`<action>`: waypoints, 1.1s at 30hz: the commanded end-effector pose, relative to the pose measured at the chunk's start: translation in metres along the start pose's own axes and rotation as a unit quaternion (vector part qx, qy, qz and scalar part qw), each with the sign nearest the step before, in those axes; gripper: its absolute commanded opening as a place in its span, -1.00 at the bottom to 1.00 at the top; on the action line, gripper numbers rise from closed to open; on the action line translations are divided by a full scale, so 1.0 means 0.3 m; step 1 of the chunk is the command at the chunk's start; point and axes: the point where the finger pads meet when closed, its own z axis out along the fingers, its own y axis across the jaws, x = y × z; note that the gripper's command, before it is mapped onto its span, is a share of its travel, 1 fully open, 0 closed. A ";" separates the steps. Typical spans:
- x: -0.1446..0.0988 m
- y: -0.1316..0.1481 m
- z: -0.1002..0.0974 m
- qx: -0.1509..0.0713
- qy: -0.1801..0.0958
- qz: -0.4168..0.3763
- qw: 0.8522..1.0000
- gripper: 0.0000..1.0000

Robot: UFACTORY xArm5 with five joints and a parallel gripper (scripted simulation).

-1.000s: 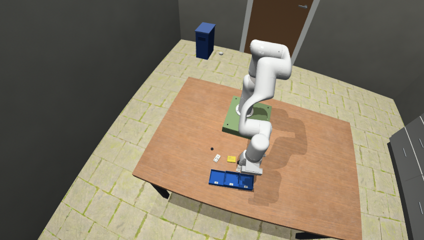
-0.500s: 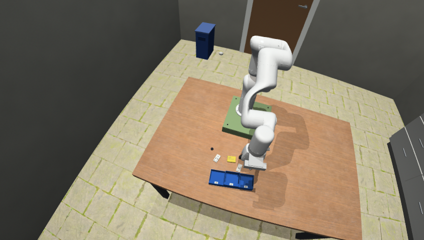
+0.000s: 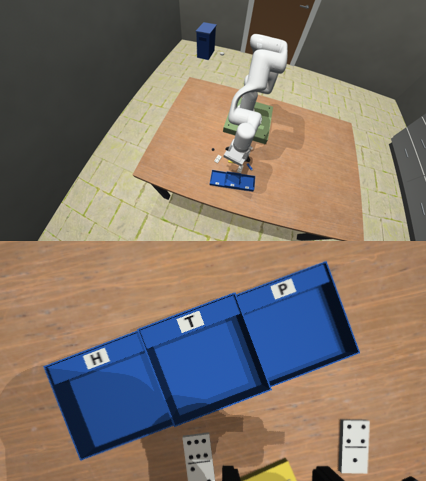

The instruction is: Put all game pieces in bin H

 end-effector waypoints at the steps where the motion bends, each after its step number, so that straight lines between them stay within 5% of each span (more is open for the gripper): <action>1: -0.006 0.084 0.057 0.001 0.004 0.005 1.000 -0.16; 12: -0.046 0.330 0.236 0.000 0.004 0.005 1.000 -0.16; 33: -0.051 0.363 0.256 0.000 0.003 0.005 1.000 -0.16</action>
